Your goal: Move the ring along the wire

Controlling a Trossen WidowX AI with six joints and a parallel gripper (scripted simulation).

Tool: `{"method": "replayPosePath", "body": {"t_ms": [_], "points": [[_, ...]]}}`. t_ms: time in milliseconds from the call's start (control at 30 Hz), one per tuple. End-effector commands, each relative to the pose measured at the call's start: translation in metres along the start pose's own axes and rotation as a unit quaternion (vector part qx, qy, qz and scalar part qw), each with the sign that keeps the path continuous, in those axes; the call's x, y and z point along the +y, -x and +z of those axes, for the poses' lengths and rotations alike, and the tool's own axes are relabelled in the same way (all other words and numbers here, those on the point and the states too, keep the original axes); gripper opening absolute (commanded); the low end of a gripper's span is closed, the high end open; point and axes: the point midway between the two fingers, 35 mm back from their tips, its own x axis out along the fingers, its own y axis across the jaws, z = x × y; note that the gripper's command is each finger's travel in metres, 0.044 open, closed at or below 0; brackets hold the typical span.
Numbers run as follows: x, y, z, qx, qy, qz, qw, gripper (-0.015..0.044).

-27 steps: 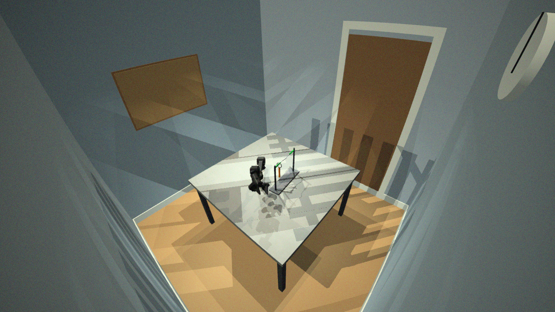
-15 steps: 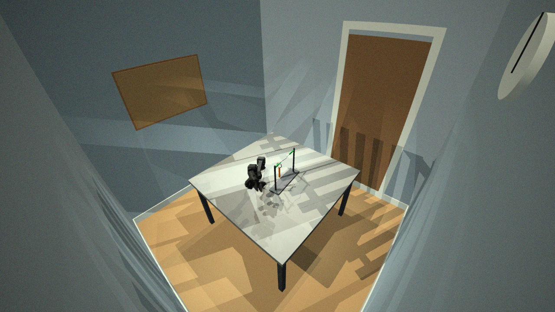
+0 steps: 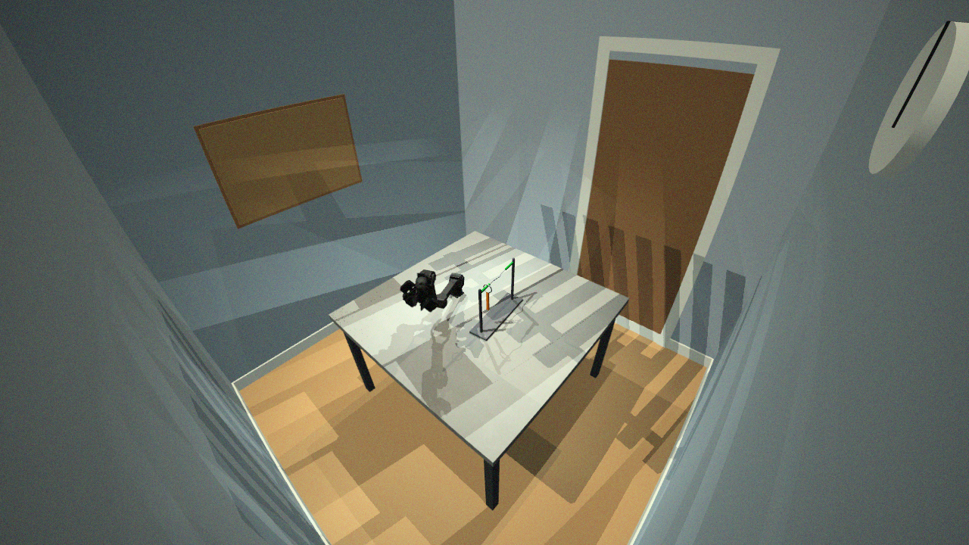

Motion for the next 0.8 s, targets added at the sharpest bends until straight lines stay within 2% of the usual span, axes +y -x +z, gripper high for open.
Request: {"method": "replayPosePath", "body": {"t_ms": [0, 167, 267, 533, 767], "points": [[0.031, 0.021, -0.002, -0.002, 0.031, 0.04, 0.999, 0.016], [0.074, 0.053, 0.002, -0.019, 0.056, 0.102, 0.993, 0.016], [0.11, 0.085, 0.004, -0.037, 0.071, 0.161, 0.984, 0.016], [0.188, 0.182, -0.007, -0.079, 0.119, 0.315, 0.938, 0.016], [0.232, 0.28, -0.039, -0.107, 0.171, 0.448, 0.871, 0.016]]}}
